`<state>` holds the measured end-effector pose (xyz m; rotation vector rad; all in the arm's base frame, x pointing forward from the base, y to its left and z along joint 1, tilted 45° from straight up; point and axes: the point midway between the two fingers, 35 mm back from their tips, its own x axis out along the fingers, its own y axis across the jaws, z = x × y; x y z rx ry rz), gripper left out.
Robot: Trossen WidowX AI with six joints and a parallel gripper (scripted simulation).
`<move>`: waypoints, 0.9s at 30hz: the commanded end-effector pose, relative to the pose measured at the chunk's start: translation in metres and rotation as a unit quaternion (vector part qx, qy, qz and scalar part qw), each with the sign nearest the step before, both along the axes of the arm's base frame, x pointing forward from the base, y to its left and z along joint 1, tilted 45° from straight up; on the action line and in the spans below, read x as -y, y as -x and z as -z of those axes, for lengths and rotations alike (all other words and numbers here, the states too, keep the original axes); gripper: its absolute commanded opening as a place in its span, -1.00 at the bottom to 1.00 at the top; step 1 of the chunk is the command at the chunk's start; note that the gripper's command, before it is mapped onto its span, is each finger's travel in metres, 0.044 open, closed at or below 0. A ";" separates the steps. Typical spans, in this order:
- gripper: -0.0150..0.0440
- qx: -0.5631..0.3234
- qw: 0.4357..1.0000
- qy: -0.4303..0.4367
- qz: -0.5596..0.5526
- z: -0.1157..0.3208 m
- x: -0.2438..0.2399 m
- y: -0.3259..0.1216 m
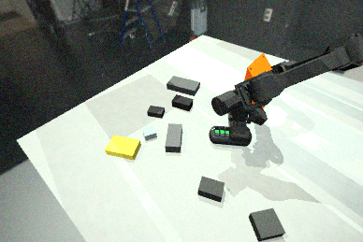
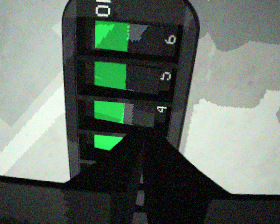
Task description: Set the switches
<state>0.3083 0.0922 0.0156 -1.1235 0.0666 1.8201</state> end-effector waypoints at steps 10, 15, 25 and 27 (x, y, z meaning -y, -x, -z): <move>-0.49 -0.003 1.000 -0.003 0.001 0.012 -0.013 0.004; -0.49 -0.003 1.000 -0.003 0.001 0.014 -0.015 0.004; -0.49 -0.003 1.000 -0.003 0.001 0.014 -0.015 0.004; -0.49 -0.002 1.000 -0.002 -0.001 0.012 -0.013 0.003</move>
